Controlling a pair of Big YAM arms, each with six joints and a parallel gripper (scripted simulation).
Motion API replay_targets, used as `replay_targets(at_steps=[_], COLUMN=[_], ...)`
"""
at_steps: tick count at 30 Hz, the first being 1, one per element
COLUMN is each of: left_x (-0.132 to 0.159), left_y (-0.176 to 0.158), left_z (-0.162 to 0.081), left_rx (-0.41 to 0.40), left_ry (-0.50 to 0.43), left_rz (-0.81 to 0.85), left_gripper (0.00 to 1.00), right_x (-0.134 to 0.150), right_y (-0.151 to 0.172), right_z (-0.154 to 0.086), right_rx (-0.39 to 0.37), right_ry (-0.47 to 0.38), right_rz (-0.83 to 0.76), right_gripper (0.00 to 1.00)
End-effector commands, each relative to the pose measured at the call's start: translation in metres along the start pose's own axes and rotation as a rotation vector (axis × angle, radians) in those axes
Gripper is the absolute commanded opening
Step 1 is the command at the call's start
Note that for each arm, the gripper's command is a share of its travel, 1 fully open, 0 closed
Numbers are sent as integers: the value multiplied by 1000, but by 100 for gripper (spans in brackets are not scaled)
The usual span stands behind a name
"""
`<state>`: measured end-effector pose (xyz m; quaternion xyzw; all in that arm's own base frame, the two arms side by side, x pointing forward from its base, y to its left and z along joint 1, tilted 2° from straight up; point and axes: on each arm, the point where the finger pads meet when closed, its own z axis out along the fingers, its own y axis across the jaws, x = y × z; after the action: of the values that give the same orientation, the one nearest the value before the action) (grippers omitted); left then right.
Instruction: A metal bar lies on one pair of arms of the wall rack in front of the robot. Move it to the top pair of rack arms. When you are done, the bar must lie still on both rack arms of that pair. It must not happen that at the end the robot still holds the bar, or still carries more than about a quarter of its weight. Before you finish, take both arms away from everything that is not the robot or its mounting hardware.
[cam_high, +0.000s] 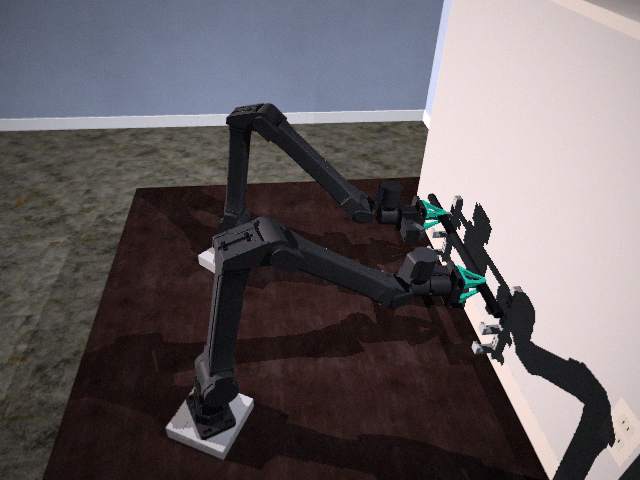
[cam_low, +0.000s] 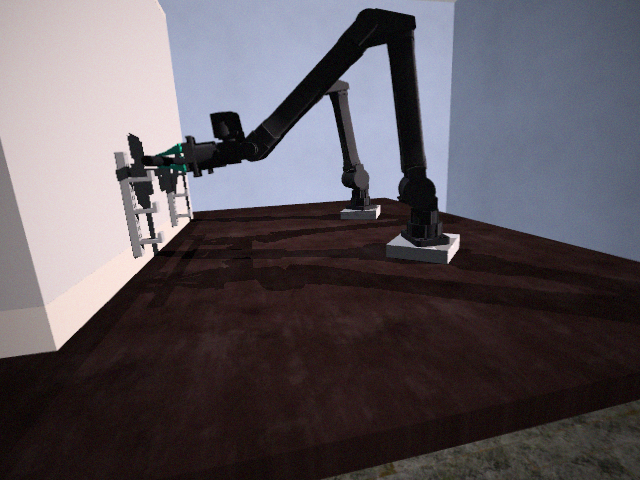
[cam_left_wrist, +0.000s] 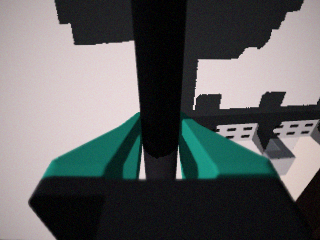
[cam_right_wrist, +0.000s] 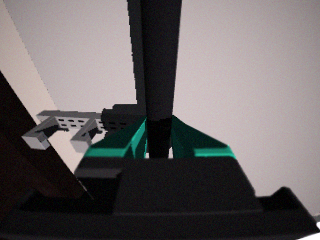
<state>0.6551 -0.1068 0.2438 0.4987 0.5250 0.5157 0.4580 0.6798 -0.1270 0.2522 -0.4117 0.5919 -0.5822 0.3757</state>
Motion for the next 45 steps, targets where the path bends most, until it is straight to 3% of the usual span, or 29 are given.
replay_targets(at_steps=[1,45], left_x=[1,2], left_y=[56,60], left_z=[22,55], left_rx=[-95,-95], left_ry=[13,13], left_rz=[-19,-19], left_gripper=[0,0], right_x=[8,8], right_y=[-54,-57], right_z=[25,58], right_rx=[88,88], right_ry=[22,22], right_rz=[16,16], right_gripper=[0,0])
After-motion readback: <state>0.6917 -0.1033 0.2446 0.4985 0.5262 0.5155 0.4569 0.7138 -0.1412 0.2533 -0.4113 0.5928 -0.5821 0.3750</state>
